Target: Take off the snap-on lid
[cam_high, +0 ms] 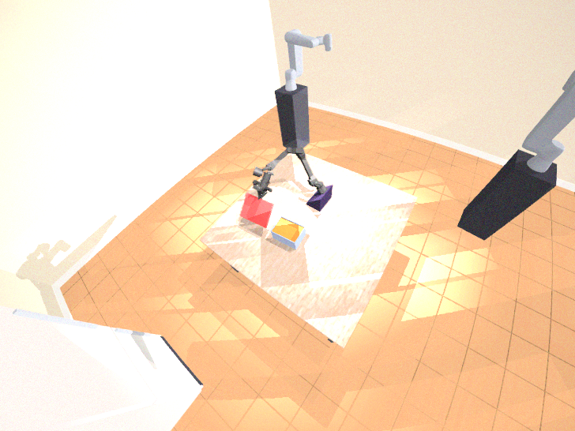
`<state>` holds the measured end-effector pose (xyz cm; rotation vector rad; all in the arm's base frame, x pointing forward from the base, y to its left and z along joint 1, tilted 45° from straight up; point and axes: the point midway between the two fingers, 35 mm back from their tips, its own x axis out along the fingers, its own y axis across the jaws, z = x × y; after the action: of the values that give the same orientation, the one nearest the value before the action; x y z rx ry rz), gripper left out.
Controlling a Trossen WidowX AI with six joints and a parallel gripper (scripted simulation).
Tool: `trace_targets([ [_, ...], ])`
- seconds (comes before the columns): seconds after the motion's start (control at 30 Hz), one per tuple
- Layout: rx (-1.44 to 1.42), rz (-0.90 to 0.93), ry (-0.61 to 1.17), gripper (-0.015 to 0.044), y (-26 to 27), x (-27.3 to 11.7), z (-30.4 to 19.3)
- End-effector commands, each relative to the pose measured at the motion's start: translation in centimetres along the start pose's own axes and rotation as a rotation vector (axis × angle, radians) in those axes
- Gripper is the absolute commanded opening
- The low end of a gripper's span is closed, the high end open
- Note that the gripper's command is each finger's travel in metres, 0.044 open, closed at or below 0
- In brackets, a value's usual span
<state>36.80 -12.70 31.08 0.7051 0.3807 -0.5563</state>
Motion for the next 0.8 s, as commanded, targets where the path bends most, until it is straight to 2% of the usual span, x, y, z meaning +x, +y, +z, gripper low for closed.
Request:
trace_targets([
  [0.0, -0.005, 0.010, 0.003, 0.0000, -0.1, 0.2, -0.1],
  [0.77, -0.006, 0.010, 0.002, 0.0000, -1.4, 1.4, 0.0],
])
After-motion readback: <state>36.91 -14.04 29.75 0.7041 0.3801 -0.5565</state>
